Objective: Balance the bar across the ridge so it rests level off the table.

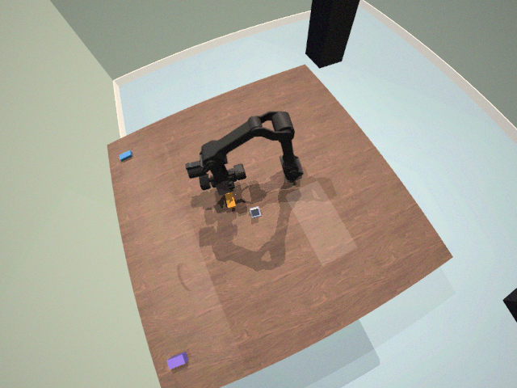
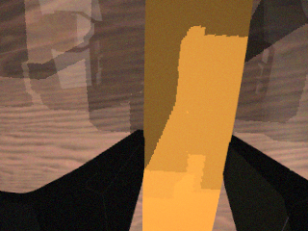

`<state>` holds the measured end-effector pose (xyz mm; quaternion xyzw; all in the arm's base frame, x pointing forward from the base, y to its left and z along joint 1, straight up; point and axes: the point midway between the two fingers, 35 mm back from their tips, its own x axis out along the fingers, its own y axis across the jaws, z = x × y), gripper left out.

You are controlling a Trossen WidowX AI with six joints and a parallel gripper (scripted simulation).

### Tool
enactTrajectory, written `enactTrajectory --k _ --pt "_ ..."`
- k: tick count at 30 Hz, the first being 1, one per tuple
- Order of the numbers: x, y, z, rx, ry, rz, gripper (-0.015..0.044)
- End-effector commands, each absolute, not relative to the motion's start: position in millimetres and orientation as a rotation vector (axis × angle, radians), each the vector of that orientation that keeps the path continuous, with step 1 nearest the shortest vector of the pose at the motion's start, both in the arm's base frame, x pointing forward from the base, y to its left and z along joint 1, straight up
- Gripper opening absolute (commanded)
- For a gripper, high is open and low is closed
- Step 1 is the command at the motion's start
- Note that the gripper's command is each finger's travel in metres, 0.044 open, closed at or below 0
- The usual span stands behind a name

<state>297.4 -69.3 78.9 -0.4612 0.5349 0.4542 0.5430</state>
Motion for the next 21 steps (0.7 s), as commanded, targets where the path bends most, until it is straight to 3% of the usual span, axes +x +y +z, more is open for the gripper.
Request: enactTrajectory --k 1,21 --pt "299 -70 91 -1.103 1.265 1.073 0.0000" --pt "294 -69 143 -1.106 1.265 1.074 0.0000"
